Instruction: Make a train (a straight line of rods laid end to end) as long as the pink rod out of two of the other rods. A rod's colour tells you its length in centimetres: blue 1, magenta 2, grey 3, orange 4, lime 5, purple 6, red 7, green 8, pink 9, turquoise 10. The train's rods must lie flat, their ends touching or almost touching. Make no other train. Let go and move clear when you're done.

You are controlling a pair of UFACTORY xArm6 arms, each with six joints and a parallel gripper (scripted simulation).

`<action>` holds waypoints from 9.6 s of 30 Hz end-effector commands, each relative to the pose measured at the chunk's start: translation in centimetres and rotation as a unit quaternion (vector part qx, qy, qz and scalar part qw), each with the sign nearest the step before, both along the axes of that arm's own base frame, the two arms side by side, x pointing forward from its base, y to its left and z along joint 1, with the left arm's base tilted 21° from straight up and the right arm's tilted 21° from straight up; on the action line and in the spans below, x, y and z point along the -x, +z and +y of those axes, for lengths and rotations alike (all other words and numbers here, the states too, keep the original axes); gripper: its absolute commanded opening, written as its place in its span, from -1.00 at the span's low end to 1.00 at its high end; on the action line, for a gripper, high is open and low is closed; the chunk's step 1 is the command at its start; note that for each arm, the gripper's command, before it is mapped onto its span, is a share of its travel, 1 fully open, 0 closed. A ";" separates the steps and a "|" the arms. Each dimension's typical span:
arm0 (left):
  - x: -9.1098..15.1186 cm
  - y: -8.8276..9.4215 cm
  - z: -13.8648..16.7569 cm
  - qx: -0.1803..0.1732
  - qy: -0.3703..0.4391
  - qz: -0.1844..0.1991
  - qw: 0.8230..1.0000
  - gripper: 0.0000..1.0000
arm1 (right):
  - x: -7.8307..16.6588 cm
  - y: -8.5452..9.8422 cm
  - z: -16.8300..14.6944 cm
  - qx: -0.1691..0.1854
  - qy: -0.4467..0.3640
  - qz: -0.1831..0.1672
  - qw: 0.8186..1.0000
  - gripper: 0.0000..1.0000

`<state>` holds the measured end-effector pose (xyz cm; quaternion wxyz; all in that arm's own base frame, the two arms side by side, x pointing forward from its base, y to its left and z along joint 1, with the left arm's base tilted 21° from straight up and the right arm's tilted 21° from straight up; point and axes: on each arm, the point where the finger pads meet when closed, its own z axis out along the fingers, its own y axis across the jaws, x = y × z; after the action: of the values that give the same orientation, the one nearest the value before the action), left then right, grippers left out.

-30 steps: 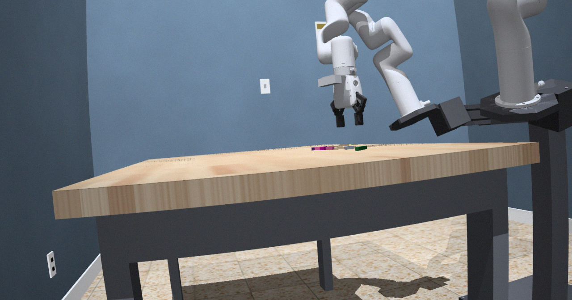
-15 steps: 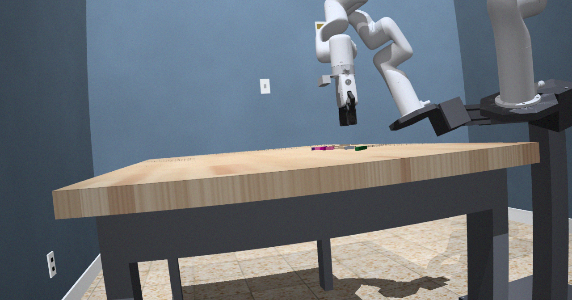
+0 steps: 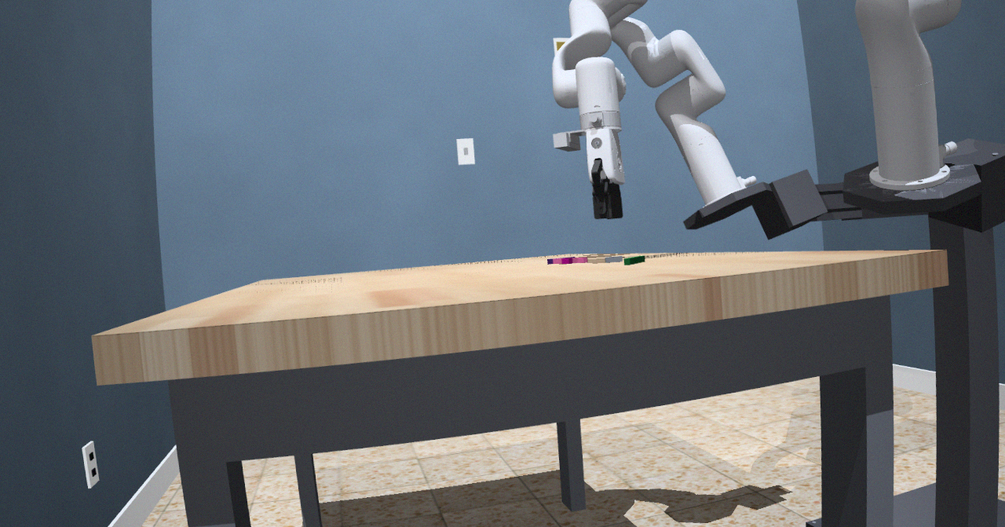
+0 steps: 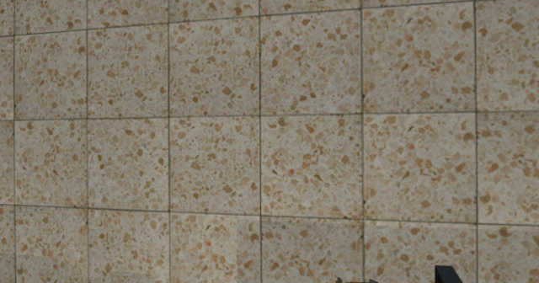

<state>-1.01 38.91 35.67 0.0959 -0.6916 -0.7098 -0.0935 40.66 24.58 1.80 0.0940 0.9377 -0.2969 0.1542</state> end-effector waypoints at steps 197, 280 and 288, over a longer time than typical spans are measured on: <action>0.0 0.2 0.0 -0.002 0.000 0.000 1.000 1.00 | -4.7 2.0 9.9 -0.209 -0.828 -0.235 -0.465 1.00; 0.0 0.2 0.0 -0.002 0.000 0.000 1.000 1.00 | -6.5 6.4 4.3 -0.233 -0.922 -0.263 0.162 1.00; 0.0 0.2 0.0 -0.002 0.000 0.000 1.000 1.00 | -6.7 7.1 3.5 -0.229 -0.903 -0.258 0.256 1.00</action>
<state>-1.01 38.91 35.67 0.0959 -0.6916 -0.7098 -0.0935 47.24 28.22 8.48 -0.1371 -0.0821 -0.9788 0.1282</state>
